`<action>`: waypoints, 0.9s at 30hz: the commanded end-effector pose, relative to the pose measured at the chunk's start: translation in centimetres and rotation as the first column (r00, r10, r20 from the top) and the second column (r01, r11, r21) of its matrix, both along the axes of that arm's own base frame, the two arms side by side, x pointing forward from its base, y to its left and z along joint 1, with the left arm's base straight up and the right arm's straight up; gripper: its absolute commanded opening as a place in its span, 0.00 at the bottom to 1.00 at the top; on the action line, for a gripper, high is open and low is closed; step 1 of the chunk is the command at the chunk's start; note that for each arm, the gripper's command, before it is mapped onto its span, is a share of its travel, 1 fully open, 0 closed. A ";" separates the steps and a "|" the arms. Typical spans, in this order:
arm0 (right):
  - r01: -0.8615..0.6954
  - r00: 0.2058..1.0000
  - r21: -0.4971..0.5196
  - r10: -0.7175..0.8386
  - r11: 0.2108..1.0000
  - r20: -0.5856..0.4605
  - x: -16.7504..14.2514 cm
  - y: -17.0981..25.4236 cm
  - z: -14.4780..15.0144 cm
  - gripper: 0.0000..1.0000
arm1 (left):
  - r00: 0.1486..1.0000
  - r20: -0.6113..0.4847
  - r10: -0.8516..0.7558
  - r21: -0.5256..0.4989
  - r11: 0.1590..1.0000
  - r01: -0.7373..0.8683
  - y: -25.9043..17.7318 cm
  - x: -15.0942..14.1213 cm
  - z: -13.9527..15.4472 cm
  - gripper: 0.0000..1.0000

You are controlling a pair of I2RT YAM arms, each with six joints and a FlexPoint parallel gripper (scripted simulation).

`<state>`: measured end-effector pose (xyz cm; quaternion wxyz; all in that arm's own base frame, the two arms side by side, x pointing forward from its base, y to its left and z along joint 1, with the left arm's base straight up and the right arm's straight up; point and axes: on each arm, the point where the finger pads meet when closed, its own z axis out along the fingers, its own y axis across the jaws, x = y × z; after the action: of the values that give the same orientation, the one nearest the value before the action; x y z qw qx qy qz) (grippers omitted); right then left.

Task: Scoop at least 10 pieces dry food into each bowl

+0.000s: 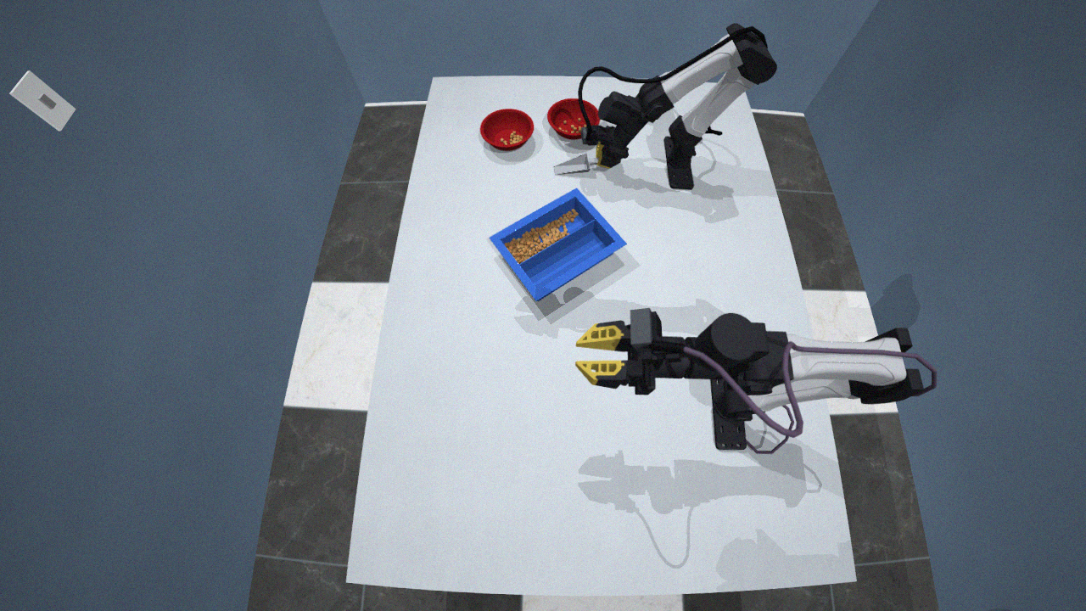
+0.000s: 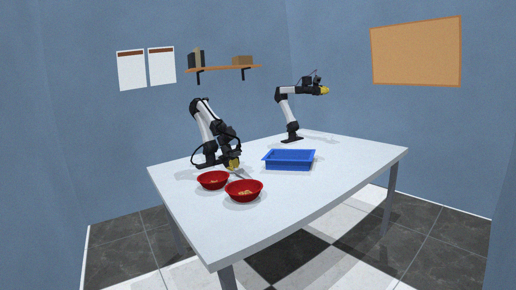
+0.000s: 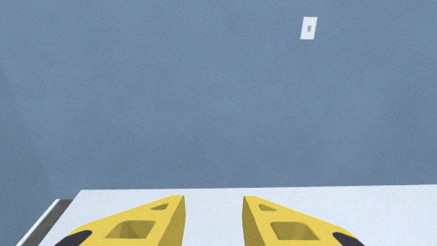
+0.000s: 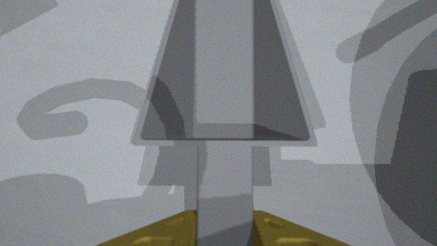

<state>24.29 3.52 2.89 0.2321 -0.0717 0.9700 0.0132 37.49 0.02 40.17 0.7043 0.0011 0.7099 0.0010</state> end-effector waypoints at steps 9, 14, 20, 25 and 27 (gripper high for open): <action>0.005 0.998 0.011 -0.005 1.000 0.068 1.6 0.2 1.4 0.35 | 1.000 -0.025 -0.007 -0.009 1.000 0.007 -0.2 0.1 -1.1 0.28; 0.005 0.998 0.011 -0.005 1.000 0.067 1.5 0.2 1.3 0.35 | 1.000 -0.025 -0.007 -0.009 1.000 0.007 -0.2 0.1 -1.1 0.28; 0.005 0.998 0.011 -0.005 1.000 0.067 1.5 0.2 1.3 0.35 | 1.000 -0.025 -0.007 -0.009 1.000 0.007 -0.2 0.1 -1.1 0.28; 0.005 0.998 0.011 -0.005 1.000 0.067 1.5 0.2 1.3 0.35 | 1.000 -0.025 -0.007 -0.009 1.000 0.007 -0.2 0.1 -1.1 0.28; 0.005 0.998 0.011 -0.005 1.000 0.067 1.5 0.2 1.3 0.35 | 1.000 -0.025 -0.007 -0.009 1.000 0.007 -0.2 0.1 -1.1 0.28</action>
<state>24.70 3.58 3.15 0.2413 -0.0707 0.9678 0.0141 37.49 0.02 40.17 0.7043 0.0011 0.7099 0.0010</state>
